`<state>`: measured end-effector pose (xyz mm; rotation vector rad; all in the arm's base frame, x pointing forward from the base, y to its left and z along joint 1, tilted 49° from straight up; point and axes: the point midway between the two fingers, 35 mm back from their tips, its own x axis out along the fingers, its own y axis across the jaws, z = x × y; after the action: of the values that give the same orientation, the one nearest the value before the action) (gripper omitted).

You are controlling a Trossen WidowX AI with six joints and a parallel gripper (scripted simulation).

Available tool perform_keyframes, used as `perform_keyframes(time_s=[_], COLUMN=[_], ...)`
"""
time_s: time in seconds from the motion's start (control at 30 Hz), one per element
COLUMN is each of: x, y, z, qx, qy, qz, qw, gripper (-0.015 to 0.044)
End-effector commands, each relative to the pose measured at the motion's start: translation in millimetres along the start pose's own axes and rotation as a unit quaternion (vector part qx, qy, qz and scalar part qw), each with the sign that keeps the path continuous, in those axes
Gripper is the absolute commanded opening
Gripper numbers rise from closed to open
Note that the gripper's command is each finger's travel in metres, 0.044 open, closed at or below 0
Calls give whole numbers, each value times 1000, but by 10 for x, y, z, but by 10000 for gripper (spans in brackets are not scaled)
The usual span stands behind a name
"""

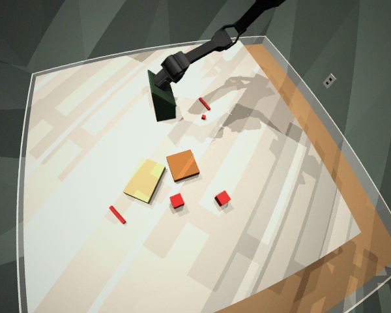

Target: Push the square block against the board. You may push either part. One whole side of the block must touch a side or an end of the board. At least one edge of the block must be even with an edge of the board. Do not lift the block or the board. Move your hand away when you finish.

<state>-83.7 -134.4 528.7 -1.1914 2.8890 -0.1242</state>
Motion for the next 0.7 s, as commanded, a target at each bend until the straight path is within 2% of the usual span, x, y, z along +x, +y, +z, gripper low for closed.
perform_keyframes(time_s=[0.0, 0.47, 0.67], x=[0, -5, -31], y=[0, -562, -879], z=[0, 50, 114], qx=[0, -156, -242], qy=[0, 10, 20], qz=[0, -82, -123], qw=[1000, 984, 962], gripper=[374, 6, 0])
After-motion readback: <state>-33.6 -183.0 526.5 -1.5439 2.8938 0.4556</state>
